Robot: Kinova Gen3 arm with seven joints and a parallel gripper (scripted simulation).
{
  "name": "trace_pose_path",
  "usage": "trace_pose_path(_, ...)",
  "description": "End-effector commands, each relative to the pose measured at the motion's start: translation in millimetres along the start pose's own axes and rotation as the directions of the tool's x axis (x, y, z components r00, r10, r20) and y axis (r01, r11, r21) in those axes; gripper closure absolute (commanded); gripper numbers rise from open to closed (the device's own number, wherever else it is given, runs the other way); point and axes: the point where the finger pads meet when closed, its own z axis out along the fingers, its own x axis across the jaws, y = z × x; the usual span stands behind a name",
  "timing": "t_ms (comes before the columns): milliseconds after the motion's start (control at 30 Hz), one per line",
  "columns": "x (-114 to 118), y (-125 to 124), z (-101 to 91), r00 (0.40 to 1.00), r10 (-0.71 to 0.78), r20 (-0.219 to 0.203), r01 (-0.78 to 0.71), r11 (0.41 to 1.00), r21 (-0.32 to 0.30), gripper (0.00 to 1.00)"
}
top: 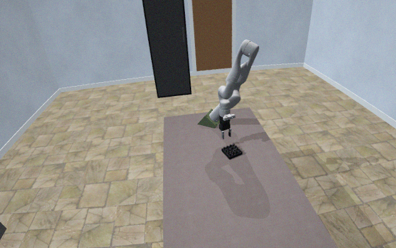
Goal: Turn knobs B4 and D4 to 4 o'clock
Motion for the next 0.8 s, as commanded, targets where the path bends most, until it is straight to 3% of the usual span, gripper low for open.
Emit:
trace_pose_path(0, 0.3, -0.1, -0.1, 1.0, 0.0, -0.001, 0.0, 1.0, 0.0, 0.0)
trace_pose_path(333, 6.2, -9.2, -1.6, 1.0, -0.001, 0.0, 0.001, 1.0, 0.002, 0.0)
trace_pose_path(500, 31.2, -54.6, -9.2, 1.0, -0.006, 0.001, 0.006, 1.0, 0.006, 0.0)
trace_pose_path(567, 31.2, -54.6, -9.2, 1.0, -0.006, 0.001, 0.006, 1.0, 0.006, 0.0)
trace_pose_path(767, 51.9, -108.6, -19.0, 1.0, -0.012, -0.001, 0.012, 1.0, 0.002, 0.0)
